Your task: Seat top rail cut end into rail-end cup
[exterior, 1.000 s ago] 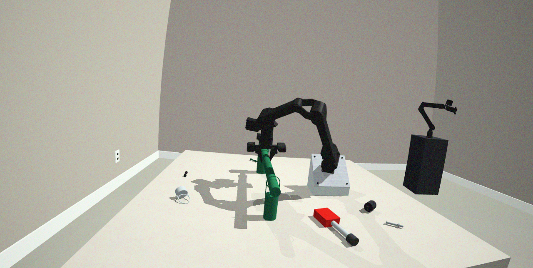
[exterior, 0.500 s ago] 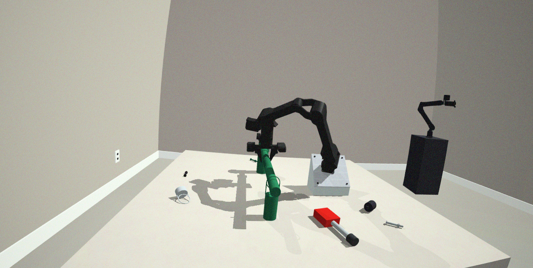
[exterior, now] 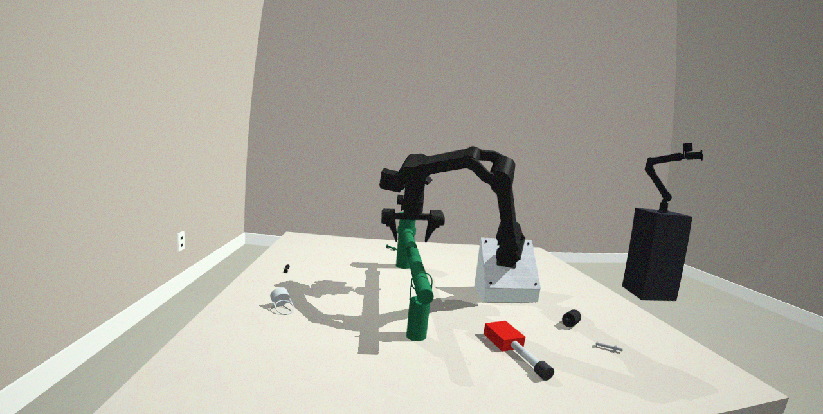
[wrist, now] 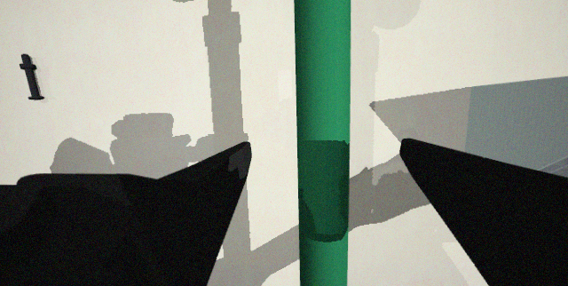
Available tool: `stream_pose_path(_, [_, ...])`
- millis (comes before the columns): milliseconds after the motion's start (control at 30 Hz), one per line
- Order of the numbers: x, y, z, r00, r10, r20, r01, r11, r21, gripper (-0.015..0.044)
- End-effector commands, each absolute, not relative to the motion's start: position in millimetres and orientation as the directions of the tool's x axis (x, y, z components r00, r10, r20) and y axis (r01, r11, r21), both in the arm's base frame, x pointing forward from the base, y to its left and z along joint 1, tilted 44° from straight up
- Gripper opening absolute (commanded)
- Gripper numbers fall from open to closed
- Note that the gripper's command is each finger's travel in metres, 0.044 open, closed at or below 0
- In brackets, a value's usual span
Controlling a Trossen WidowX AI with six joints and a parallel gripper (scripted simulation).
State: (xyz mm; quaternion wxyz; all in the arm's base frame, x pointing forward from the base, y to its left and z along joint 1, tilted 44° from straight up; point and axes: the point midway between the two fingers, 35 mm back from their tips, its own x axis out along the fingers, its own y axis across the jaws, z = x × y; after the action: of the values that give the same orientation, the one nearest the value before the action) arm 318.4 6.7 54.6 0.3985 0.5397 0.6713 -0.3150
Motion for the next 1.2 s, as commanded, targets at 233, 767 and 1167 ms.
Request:
stream_pose_path(233, [318.9, -15.6, 96.3, -0.102, 0.474, -0.875, 0.976, 0.219, 0.005, 0.044])
stream_pose_path(767, [318.9, -15.6, 96.3, -0.102, 0.474, -0.875, 0.976, 0.219, 0.005, 0.044])
stream_pose_path(1167, [318.9, -15.6, 96.3, -0.102, 0.474, -0.875, 0.976, 0.219, 0.005, 0.044])
